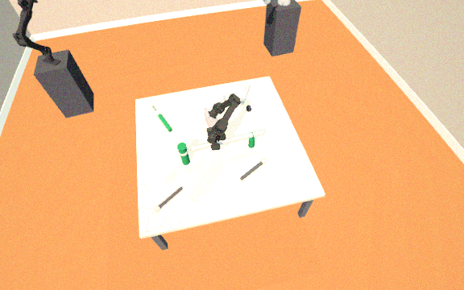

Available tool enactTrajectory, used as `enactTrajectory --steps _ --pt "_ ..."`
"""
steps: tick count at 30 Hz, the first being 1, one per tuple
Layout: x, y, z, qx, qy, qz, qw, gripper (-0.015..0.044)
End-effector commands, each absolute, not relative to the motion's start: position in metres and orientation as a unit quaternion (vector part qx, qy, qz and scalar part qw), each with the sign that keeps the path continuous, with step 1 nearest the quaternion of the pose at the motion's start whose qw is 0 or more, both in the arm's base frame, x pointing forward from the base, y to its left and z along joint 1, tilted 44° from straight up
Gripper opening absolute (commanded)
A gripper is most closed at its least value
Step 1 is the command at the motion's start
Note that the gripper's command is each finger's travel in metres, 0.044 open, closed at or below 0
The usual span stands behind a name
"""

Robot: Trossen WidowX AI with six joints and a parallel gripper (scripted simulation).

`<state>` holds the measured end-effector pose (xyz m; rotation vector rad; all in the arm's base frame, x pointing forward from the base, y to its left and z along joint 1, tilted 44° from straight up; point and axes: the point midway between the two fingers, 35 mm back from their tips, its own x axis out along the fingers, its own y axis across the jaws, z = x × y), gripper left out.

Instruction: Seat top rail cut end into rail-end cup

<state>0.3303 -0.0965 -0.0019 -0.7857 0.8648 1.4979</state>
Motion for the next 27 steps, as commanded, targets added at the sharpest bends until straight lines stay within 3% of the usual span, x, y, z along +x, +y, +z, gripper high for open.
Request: enactTrajectory --steps 1,27 --pt "0.335 -0.097 0.029 -0.346 0.368 0.635 0.585 0.044" --pt "0.334 -0.119 0.077 -0.347 0.368 0.636 0.583 0.044"
